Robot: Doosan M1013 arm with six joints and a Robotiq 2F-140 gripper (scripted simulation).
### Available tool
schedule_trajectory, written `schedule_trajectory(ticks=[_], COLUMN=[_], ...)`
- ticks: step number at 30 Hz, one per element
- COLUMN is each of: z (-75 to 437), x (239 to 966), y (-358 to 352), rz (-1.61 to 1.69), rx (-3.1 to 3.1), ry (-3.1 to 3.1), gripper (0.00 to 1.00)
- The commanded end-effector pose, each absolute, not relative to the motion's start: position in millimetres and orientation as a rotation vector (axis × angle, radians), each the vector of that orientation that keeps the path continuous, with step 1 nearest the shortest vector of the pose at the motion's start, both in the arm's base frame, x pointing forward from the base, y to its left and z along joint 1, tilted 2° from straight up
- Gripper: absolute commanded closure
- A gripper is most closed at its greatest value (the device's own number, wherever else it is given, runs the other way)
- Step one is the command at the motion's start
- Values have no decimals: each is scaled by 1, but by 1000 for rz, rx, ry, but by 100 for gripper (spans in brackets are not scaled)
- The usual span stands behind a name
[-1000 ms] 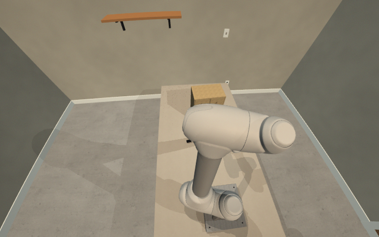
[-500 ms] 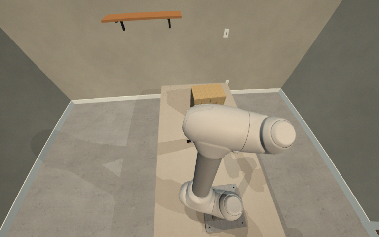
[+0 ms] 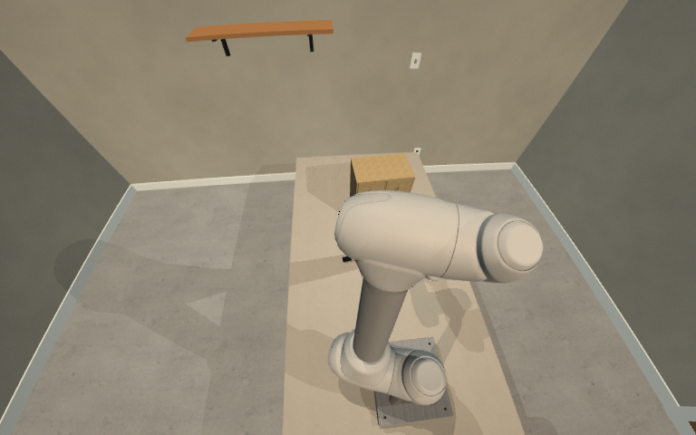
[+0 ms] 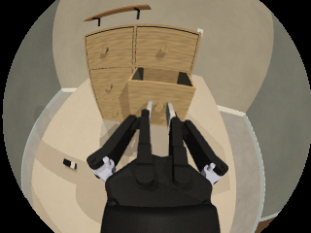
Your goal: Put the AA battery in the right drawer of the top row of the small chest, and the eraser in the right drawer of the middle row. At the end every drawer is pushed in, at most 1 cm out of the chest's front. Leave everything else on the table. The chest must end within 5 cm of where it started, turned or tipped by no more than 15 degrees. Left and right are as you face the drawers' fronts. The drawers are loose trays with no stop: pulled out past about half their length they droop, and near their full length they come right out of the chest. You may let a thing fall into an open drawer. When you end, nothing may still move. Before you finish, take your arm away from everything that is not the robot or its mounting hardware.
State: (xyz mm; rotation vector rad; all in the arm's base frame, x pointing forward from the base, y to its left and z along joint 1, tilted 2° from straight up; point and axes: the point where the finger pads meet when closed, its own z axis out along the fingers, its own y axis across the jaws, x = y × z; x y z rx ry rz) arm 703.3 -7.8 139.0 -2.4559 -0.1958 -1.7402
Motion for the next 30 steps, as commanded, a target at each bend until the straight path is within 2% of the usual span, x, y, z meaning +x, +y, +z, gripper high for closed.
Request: schedule_trajectory(ticks=[1, 30], z=[139, 146], x=[703, 634], y=[-8, -21], rz=[-1740, -1740], rx=[-2456, -2456], ry=[-196, -196], gripper=[80, 80])
